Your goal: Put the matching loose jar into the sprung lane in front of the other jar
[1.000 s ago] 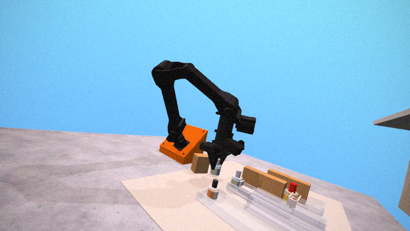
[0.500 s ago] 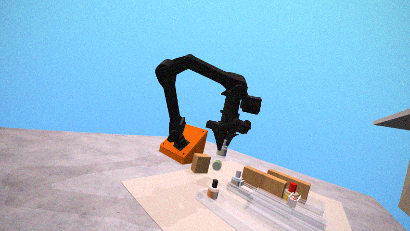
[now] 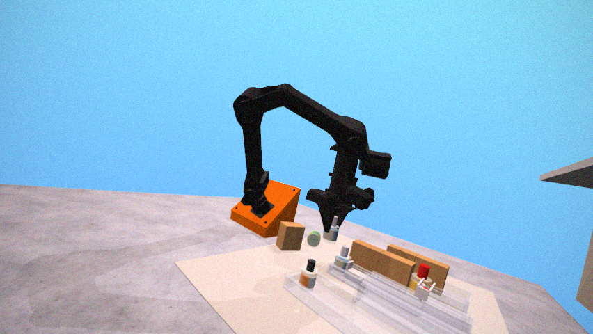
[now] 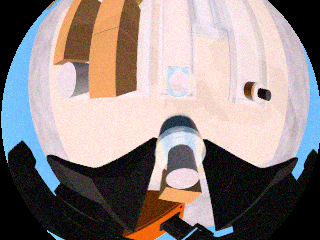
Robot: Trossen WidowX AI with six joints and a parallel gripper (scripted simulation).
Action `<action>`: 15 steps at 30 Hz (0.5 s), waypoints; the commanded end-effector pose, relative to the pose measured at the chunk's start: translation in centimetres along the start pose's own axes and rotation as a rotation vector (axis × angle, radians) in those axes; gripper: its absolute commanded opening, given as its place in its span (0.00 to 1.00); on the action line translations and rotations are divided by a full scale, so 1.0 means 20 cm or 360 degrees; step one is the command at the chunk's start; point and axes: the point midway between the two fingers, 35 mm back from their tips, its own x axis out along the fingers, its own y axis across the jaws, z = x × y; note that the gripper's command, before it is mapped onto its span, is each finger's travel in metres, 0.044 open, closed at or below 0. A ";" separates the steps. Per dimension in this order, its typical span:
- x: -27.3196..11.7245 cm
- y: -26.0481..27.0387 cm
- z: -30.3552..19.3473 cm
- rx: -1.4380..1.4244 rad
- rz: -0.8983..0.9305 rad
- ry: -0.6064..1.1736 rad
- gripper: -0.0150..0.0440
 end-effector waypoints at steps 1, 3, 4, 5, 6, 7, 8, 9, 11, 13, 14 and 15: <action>0.05 0.01 0.03 0.0004 -0.0016 0.0000 0.25; 0.06 0.01 0.03 0.0004 -0.0016 0.0000 0.25; 0.06 0.01 0.03 0.0004 -0.0016 0.0000 0.25; 0.07 0.01 0.03 0.0004 -0.0016 0.0000 0.25; 0.08 0.01 0.03 0.0004 -0.0016 0.0000 0.25; 0.10 0.01 0.03 0.0004 -0.0016 0.0000 0.25; 0.12 0.01 0.03 0.0004 -0.0016 -0.0001 0.25; 0.13 0.01 0.03 0.0004 -0.0017 -0.0001 0.25; 0.16 0.01 0.03 0.0004 -0.0017 -0.0001 0.25; 0.17 0.01 0.03 0.0004 -0.0018 -0.0001 0.25; 0.17 0.01 0.03 0.0004 -0.0018 -0.0001 0.25; 0.17 0.01 0.03 0.0004 -0.0018 -0.0001 0.25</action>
